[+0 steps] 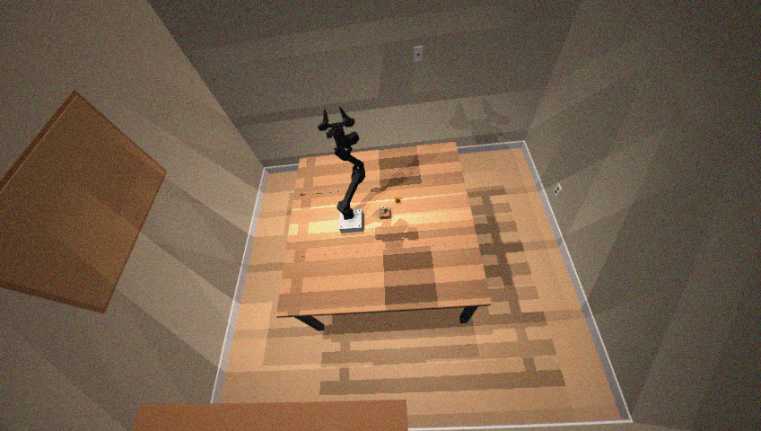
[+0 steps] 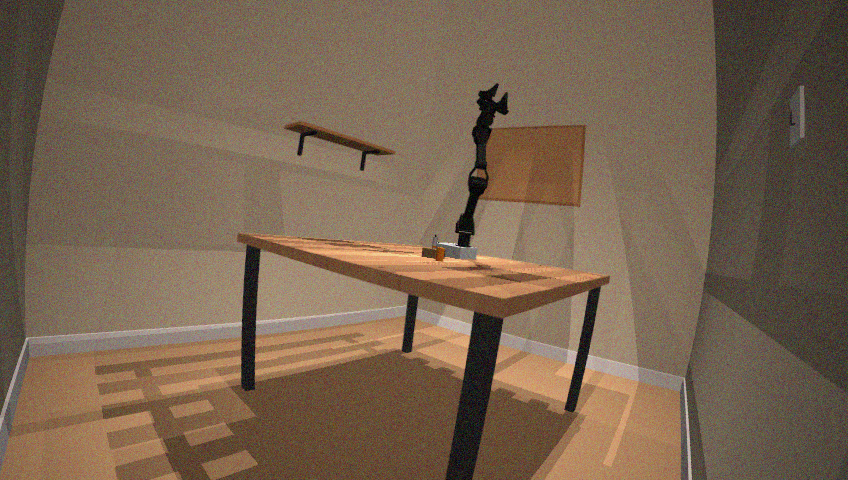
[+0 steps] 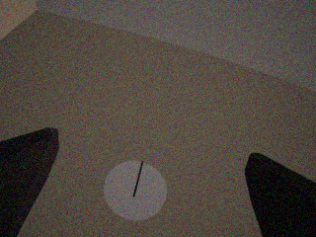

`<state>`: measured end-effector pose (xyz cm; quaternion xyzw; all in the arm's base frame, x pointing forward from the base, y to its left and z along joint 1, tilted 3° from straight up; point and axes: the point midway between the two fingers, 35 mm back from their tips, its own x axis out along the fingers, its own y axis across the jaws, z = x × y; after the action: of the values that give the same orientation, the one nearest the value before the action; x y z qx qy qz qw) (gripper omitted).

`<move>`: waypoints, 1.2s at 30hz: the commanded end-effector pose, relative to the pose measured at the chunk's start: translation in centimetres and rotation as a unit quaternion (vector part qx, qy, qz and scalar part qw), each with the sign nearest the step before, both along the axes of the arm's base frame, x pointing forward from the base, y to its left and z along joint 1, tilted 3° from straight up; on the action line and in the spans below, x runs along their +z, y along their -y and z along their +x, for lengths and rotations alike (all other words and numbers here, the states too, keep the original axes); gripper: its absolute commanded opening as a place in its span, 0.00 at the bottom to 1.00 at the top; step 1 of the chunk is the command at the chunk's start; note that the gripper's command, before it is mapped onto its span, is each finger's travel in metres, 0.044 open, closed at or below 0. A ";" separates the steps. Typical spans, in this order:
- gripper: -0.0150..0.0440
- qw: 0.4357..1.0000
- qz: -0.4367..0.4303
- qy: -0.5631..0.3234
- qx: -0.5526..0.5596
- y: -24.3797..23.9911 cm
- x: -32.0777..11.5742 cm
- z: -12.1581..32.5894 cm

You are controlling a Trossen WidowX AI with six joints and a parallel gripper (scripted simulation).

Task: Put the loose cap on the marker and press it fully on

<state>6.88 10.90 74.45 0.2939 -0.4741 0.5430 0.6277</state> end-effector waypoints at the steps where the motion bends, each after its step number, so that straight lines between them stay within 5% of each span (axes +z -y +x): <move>1: 0.89 1.000 0.003 0.002 0.003 0.1 0.0 -0.2; 6: 0.69 0.992 0.063 0.048 0.096 3.5 0.5 -5.7; 20: 0.69 0.896 0.187 0.123 0.383 16.6 -0.2 -14.5; 28: 0.69 0.771 0.269 0.168 0.552 27.4 -3.3 -14.6; 36: 0.69 0.614 0.357 0.219 0.669 37.2 -8.1 -10.1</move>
<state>-5.10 -23.45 68.10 0.5930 -0.4363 0.6660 -0.1201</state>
